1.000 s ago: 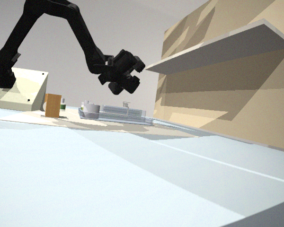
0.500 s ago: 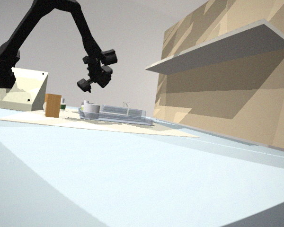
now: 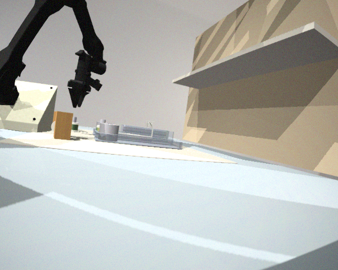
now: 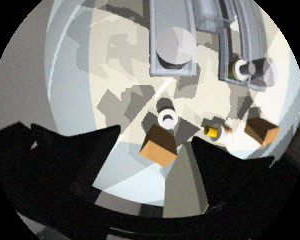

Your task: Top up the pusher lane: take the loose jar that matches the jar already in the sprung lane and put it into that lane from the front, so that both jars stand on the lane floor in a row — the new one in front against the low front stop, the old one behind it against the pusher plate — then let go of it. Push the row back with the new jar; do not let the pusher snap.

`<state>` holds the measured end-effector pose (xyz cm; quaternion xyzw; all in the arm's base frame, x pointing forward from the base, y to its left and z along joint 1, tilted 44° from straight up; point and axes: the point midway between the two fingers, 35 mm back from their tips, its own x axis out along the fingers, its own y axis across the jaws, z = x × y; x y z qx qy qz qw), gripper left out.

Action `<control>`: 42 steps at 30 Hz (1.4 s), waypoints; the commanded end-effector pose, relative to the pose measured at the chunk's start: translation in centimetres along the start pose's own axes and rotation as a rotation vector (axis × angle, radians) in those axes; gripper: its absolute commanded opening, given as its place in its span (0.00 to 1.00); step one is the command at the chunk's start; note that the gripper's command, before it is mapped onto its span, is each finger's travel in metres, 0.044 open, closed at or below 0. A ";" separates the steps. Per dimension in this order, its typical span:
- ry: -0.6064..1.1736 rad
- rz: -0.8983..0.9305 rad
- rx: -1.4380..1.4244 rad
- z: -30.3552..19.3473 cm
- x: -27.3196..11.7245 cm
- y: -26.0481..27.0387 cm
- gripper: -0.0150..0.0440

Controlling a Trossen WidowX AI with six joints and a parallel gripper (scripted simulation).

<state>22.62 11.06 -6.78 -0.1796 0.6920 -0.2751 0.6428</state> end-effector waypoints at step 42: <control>-0.040 -0.101 -0.098 0.0 7.4 -2.0 1.00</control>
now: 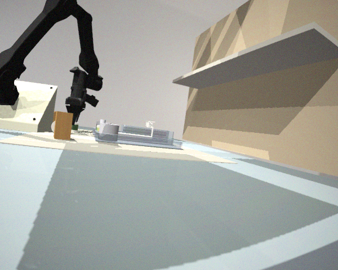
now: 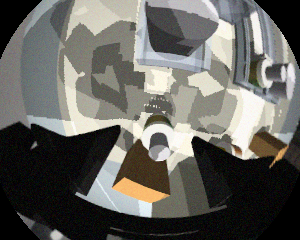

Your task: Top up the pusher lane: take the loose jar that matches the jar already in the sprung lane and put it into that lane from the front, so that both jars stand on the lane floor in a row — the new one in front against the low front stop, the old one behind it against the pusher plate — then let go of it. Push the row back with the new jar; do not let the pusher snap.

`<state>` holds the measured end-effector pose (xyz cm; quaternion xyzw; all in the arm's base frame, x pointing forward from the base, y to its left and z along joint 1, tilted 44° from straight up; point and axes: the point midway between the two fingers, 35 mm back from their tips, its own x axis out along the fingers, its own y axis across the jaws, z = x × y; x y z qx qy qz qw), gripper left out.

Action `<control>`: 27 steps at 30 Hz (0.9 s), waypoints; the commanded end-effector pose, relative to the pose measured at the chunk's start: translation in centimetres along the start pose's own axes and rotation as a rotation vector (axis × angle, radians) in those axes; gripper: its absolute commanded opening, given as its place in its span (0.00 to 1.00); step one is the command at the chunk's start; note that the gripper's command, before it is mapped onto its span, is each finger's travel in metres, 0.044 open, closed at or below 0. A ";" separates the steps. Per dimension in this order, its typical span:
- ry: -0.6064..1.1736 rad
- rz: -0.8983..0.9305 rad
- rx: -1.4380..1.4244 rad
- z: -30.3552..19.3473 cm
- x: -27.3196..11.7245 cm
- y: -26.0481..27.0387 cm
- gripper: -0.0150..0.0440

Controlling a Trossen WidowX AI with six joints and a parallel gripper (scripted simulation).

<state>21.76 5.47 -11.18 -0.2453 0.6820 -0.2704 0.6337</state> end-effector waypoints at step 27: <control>-0.019 0.000 -0.007 0.6 -4.6 0.1 0.25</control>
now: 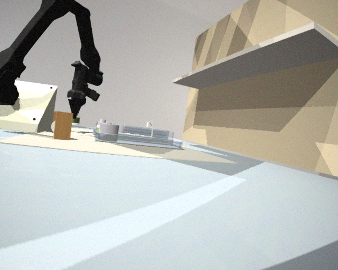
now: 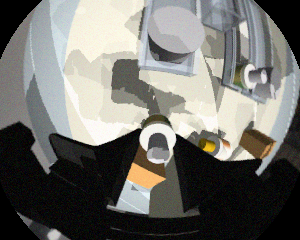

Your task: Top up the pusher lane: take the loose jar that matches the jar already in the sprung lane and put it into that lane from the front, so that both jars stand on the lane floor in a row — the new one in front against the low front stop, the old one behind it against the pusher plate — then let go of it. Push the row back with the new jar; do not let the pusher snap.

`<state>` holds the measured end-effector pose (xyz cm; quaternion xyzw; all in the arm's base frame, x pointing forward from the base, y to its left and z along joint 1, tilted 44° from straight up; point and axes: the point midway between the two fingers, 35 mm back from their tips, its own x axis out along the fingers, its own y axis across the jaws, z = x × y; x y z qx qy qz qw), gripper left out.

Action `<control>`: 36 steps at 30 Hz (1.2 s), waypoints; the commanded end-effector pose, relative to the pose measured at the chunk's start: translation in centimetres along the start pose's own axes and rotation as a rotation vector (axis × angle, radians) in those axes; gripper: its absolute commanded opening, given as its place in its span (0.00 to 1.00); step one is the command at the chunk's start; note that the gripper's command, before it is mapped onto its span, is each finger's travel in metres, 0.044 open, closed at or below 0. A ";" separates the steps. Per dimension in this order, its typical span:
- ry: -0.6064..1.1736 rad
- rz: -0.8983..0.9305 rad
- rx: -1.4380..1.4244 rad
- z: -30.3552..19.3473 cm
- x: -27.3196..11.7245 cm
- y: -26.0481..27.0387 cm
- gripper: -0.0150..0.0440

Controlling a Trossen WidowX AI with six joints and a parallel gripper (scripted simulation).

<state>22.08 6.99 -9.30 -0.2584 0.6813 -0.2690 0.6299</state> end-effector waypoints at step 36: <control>-0.002 0.013 -0.020 6.0 -2.8 -12.0 0.25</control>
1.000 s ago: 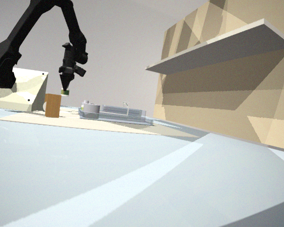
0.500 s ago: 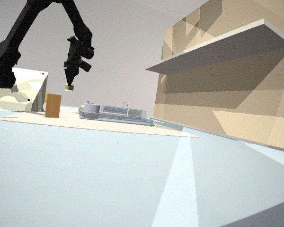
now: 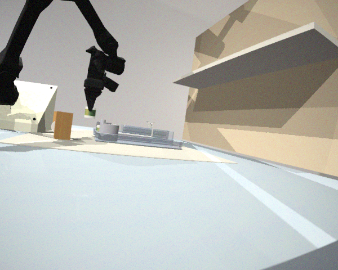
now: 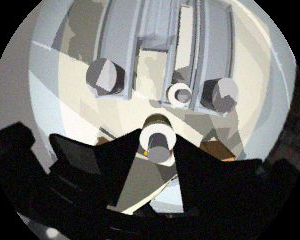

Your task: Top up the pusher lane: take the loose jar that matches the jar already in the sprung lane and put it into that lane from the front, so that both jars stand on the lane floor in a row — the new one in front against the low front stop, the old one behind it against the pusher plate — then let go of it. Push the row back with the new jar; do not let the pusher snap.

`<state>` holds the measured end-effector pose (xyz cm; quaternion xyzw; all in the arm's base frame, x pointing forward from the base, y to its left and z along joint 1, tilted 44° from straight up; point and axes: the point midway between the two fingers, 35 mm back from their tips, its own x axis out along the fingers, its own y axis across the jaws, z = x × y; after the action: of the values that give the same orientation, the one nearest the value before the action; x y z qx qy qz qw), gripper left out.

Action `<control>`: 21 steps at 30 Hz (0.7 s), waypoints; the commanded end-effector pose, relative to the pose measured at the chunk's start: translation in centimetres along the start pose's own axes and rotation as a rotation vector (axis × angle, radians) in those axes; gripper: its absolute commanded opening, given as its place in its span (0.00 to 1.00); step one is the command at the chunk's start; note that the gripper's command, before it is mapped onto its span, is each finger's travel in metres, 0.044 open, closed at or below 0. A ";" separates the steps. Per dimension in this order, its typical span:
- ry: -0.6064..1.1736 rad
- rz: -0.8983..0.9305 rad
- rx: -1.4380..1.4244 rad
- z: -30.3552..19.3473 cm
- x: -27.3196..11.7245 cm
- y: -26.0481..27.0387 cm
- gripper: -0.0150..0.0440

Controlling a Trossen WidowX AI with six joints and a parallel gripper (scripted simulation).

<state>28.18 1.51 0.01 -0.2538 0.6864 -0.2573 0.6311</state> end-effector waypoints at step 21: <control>0.000 -0.020 -0.009 0.4 3.6 -2.9 0.25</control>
<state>28.36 -3.03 -0.65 -0.2585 0.6858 -0.2616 0.6280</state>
